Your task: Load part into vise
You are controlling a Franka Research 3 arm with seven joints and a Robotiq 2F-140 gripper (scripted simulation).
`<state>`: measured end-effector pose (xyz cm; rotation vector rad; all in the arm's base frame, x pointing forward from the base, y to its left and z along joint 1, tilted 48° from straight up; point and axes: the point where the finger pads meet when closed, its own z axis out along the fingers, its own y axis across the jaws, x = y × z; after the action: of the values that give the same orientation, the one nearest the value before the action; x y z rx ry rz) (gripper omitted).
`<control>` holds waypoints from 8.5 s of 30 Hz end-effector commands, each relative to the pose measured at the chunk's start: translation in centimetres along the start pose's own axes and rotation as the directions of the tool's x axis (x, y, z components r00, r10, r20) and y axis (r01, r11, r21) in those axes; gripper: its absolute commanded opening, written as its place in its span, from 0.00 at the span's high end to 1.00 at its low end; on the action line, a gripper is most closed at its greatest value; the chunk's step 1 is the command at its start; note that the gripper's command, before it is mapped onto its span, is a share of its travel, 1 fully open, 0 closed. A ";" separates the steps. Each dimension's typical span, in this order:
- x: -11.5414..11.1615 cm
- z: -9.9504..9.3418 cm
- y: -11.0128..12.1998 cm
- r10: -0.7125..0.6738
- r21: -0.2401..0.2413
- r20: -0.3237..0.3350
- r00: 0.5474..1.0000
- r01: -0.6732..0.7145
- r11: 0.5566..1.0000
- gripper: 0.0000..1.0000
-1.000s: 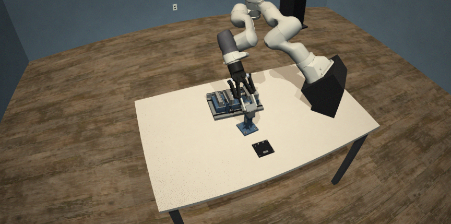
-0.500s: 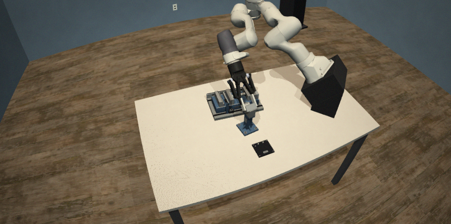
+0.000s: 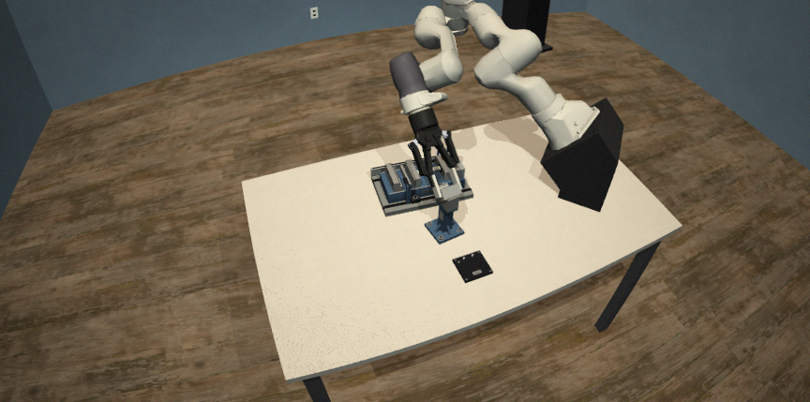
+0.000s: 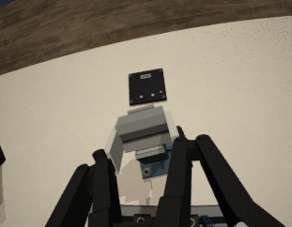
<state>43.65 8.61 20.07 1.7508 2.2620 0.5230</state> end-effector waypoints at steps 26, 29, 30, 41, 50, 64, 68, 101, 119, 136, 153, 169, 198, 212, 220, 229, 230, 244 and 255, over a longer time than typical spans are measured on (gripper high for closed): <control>1.2 -1.1 0.0 0.001 0.001 -0.003 1.000 -0.001 1.000 1.00; 1.3 -1.2 0.0 0.001 0.001 -0.003 1.000 -0.001 1.000 1.00; 1.3 -1.3 0.0 0.001 0.001 -0.003 1.000 -0.001 1.000 1.00; 1.6 -1.6 0.0 0.001 0.001 -0.003 1.000 -0.001 1.000 1.00; 1.8 -1.8 0.0 0.001 0.001 -0.003 1.000 -0.001 1.000 1.00; 1.9 -1.9 0.0 0.001 0.001 -0.003 1.000 -0.001 1.000 1.00; 1.9 -1.9 0.0 0.001 0.001 -0.003 1.000 -0.001 1.000 1.00; 1.9 -1.9 0.0 0.001 0.001 -0.003 1.000 -0.001 1.000 1.00; 1.9 -1.8 0.0 0.001 0.001 0.014 1.000 -0.001 1.000 1.00; 2.1 -1.8 0.1 0.001 0.001 0.101 0.995 -0.001 1.000 1.00; 2.4 -1.7 0.1 0.000 0.001 0.255 0.967 -0.001 1.000 1.00; 2.9 -1.6 0.1 0.000 0.001 0.414 0.910 -0.001 1.000 1.00; 3.4 -1.3 0.1 0.000 0.001 0.626 0.780 -0.001 1.000 1.00; 3.5 -1.1 0.1 0.000 0.001 0.678 0.735 -0.001 1.000 1.00; 3.6 -1.1 0.1 0.000 0.001 0.696 0.718 -0.001 1.000 1.00; 3.6 -1.1 0.1 0.000 0.001 0.704 0.711 -0.001 1.000 1.00; 3.6 -1.1 0.1 0.000 0.001 0.704 0.710 -0.001 1.000 1.00; 3.6 -1.1 0.1 0.000 0.001 0.705 0.709 -0.001 1.000 1.00; 3.6 -1.1 0.1 0.000 0.001 0.705 0.709 -0.001 1.000 1.00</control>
<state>42.27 11.89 21.03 1.5700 1.6987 -0.1656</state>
